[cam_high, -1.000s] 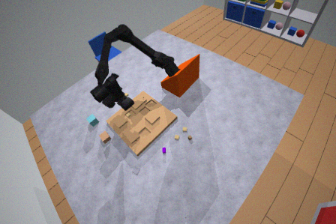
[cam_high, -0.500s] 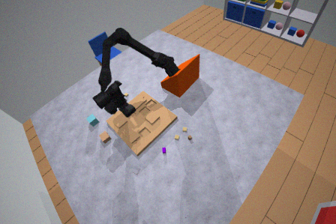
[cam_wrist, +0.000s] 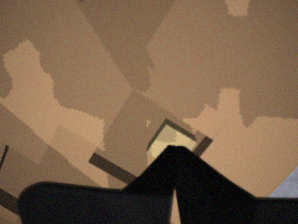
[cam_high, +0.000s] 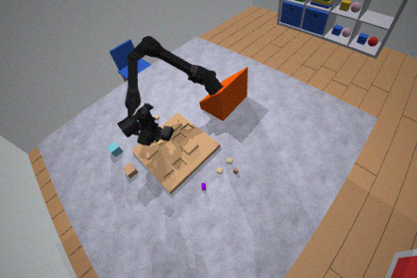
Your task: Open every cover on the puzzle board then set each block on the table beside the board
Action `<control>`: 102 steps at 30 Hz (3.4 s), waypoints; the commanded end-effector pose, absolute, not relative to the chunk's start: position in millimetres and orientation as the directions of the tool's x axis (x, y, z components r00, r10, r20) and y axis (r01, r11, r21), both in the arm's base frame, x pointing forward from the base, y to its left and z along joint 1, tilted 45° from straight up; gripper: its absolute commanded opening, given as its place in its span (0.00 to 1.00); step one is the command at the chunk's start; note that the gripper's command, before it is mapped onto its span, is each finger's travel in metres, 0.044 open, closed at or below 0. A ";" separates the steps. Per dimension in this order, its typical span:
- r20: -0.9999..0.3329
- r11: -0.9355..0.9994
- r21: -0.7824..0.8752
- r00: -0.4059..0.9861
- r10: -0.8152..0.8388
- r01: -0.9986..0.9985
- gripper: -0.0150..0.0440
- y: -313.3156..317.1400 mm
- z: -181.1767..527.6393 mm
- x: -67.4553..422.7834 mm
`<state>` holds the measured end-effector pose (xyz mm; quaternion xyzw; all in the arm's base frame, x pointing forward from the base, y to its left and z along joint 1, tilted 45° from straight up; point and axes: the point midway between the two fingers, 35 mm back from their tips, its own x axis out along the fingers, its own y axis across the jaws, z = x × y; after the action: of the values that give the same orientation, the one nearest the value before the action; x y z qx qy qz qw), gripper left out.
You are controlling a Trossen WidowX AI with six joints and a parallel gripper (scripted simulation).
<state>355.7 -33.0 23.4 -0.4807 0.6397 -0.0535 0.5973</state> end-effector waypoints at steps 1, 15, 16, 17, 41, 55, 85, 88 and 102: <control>-0.709 0.310 -0.496 0.172 -0.684 -0.811 0.25 -36.6 19.9 354.2; -0.708 -0.191 -0.052 0.172 -0.685 -0.980 0.25 -40.8 16.3 354.9; -0.708 -0.191 -0.052 0.172 -0.685 -0.980 0.25 -40.8 16.3 354.9; -0.708 -0.191 -0.052 0.172 -0.685 -0.980 0.25 -40.8 16.3 354.9; -0.709 0.187 -0.397 0.171 -0.684 -0.899 0.25 -33.0 2.9 345.7; -0.709 0.717 -0.697 0.171 -0.684 -0.019 0.25 -31.5 1.6 346.6; -0.712 0.732 -0.666 0.169 -0.682 0.148 0.50 -4.0 37.2 338.3; -0.711 0.731 -0.662 0.171 -0.682 0.164 0.50 5.8 49.5 335.0; -0.710 0.731 -0.662 0.171 -0.683 0.167 0.50 -8.5 36.3 338.2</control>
<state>340.4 -2.1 44.1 -0.2207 0.5697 -0.2907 0.7364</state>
